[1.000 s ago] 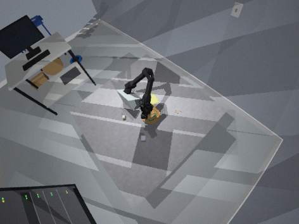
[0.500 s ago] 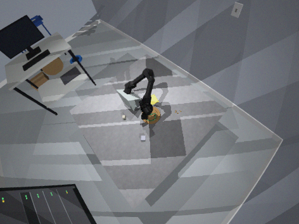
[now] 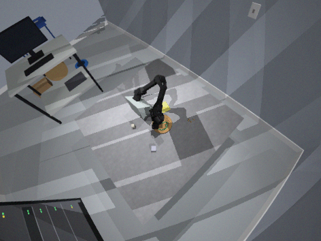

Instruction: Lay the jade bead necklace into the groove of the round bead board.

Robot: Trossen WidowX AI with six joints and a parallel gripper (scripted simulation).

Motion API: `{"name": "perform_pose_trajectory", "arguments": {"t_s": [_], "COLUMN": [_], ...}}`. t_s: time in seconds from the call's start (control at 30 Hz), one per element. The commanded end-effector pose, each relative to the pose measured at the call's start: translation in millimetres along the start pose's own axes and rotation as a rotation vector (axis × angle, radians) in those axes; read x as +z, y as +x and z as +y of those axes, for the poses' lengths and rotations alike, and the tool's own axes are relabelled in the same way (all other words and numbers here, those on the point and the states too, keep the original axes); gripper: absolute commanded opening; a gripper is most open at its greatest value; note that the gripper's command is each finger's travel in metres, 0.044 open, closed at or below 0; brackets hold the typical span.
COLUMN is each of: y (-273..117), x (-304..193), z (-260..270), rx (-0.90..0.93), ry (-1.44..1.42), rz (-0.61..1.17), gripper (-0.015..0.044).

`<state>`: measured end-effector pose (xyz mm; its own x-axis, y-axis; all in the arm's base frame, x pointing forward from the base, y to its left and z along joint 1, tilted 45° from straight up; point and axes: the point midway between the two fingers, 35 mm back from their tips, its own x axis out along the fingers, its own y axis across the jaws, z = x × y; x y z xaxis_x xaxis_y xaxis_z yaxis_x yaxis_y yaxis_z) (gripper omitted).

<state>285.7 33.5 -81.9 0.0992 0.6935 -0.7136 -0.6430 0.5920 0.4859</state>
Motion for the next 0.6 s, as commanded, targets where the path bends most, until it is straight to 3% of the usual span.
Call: {"name": "perform_pose_trajectory", "arguments": {"t_s": [0.0, 0.17, 0.57], "y": [2.0, 0.3, 0.3], "x": [-1.1, -0.2, -0.2], "z": [2.2, 0.2, 0.2], "rx": [0.007, 0.000, 0.000], "ry": [0.010, 0.001, 0.001], "rz": [-0.003, 0.000, 0.000], "gripper": [0.0120, 0.0000, 0.0000]}}
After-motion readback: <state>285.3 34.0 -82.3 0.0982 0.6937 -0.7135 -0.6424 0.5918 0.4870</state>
